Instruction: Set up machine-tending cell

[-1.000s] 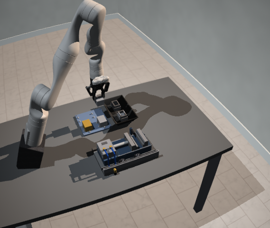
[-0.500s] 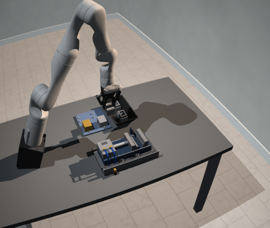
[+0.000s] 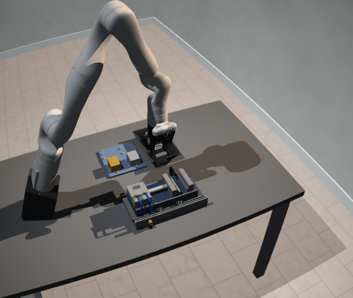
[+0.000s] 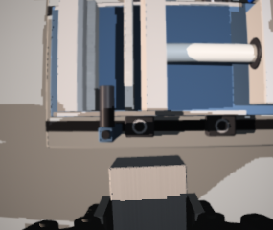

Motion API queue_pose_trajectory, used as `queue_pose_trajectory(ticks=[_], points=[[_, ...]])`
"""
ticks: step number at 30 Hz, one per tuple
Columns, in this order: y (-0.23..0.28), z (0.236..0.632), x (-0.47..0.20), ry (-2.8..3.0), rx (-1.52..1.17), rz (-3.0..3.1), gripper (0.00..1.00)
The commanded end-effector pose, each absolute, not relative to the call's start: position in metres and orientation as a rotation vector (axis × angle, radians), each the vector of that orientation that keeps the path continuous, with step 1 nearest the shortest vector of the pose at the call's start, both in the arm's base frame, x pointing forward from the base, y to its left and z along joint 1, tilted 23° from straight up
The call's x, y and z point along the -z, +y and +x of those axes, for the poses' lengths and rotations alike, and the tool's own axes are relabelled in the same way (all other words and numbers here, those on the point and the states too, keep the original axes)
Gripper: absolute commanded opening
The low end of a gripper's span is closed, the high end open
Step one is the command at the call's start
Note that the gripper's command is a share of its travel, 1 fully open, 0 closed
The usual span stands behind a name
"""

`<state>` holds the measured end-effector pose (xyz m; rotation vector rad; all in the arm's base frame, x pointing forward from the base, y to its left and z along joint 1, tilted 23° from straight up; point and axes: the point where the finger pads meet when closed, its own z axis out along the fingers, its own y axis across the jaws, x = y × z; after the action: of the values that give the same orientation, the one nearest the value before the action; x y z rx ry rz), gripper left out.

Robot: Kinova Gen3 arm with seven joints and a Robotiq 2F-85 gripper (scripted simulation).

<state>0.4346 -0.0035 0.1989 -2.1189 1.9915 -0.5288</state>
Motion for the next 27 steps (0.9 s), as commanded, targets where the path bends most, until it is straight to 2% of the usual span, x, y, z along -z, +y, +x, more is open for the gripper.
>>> queue_pose_trajectory(ticks=[1,15,27], points=[[-0.022,0.439,-0.203,2.027,0.531,-2.082,0.00],[-0.096,0.457,-0.220,2.029,0.531,-2.081,0.00],[-0.117,0.462,-0.224,2.028,0.532,-2.081,0.00]])
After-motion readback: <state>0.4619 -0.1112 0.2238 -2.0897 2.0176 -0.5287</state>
